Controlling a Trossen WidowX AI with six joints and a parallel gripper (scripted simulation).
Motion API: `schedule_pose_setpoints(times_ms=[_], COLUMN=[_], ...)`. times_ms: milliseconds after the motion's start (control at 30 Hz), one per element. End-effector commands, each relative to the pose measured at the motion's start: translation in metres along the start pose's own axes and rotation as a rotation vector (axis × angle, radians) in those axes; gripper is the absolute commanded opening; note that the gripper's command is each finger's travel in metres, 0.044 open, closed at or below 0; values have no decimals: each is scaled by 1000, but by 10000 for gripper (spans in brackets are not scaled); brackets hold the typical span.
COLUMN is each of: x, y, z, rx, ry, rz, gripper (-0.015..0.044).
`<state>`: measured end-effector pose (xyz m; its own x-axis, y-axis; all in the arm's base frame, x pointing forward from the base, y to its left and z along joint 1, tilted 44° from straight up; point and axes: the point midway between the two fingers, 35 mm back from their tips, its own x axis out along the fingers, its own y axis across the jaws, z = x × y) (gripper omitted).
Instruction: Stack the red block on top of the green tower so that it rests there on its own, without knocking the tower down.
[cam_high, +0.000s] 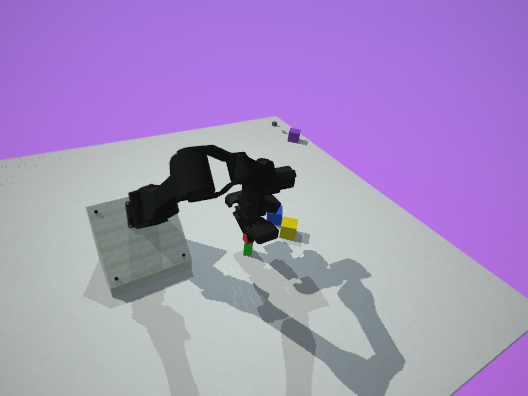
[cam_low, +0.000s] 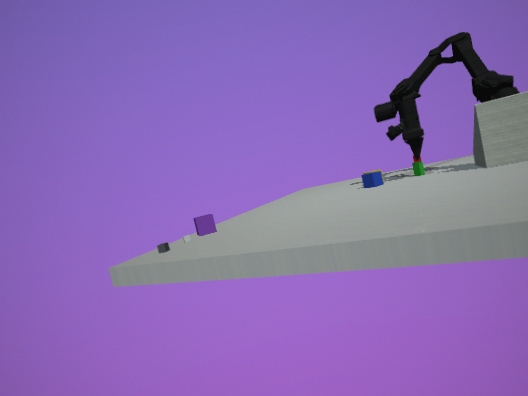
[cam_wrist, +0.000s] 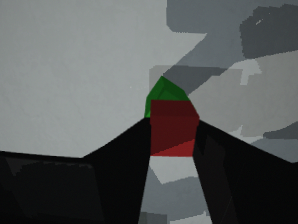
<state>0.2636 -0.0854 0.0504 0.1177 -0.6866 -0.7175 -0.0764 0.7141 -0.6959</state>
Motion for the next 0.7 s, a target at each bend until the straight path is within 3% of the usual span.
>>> schedule_pose_setpoints(times_ms=[0,500,667], x=[0,-3,0], y=[0,0,0], z=[0,0,0], rx=[-3,-3,-3], ry=[0,0,0], rz=[-2,-1,0], gripper=[0,0,131])
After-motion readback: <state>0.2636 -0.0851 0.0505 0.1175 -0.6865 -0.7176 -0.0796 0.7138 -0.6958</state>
